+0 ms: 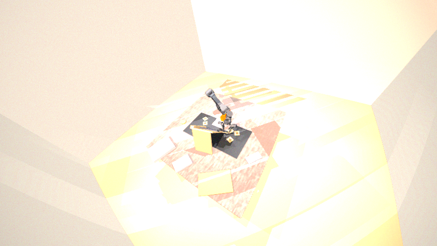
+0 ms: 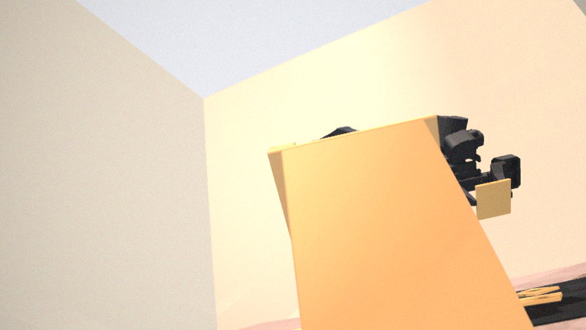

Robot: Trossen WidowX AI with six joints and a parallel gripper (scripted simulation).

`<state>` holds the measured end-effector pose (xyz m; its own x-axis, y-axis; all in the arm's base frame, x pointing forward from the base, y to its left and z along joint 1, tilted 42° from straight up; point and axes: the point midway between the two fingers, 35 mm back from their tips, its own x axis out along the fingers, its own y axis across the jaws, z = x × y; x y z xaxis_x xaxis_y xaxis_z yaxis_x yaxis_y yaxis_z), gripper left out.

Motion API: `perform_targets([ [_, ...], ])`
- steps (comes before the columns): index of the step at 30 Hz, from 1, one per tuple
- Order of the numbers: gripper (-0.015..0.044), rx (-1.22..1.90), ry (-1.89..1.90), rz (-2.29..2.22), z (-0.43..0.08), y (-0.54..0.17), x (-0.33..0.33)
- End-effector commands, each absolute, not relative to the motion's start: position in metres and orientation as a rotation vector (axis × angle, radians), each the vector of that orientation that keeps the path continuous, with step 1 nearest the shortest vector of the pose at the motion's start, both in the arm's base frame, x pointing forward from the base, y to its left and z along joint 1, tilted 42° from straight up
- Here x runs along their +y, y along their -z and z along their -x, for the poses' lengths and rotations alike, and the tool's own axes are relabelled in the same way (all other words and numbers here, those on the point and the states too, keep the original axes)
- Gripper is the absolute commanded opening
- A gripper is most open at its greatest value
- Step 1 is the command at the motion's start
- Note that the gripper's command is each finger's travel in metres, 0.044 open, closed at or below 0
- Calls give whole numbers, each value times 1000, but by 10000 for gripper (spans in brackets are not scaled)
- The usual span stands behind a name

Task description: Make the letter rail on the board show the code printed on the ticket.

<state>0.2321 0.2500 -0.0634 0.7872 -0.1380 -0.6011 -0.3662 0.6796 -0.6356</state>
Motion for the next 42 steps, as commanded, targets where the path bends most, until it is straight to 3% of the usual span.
perform_targets([
  [1, 0, 668, -146, 822, -233, 59, 251],
  [42, 0, 668, -145, 823, -241, 45, 236],
])
